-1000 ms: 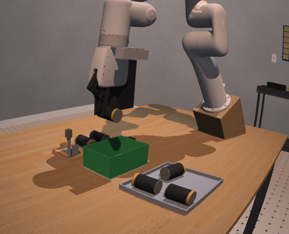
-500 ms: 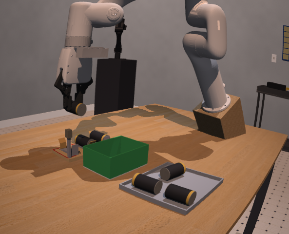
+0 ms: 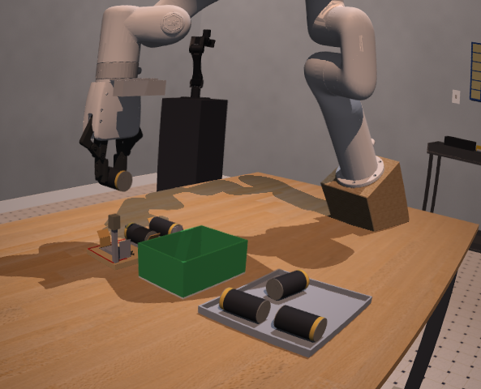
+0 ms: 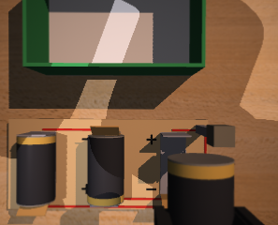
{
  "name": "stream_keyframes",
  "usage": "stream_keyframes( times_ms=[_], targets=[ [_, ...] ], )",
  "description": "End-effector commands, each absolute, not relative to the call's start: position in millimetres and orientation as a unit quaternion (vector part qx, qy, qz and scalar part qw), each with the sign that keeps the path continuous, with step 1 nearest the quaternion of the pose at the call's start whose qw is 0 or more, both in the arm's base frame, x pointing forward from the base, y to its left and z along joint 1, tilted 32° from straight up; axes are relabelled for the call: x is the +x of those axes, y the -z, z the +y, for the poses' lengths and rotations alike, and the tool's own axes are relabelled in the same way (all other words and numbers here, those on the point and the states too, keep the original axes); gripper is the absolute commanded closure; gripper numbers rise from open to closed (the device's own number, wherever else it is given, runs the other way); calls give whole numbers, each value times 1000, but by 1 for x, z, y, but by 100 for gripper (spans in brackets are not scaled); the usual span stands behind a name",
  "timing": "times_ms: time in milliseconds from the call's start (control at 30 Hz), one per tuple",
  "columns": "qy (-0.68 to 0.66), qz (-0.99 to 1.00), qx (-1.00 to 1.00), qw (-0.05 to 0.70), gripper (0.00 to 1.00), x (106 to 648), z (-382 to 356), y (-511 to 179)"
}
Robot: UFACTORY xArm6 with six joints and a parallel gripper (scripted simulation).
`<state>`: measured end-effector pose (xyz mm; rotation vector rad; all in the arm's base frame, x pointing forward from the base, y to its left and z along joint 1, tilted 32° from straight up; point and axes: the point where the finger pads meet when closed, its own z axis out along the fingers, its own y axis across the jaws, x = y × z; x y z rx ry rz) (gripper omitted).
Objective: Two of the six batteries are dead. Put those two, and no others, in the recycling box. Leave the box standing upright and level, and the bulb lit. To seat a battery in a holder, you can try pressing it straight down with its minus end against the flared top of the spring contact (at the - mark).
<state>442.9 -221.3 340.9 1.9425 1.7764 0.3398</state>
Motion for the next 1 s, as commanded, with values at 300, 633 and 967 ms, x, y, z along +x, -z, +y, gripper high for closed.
stream_keyframes(
  times_ms=[300,633,967],
  targets=[
    [-125,649,710,243,72,443,-222,-343],
    [-125,649,710,243,72,444,-222,-341],
    [-125,649,710,243,72,459,-228,-317]
  ],
)
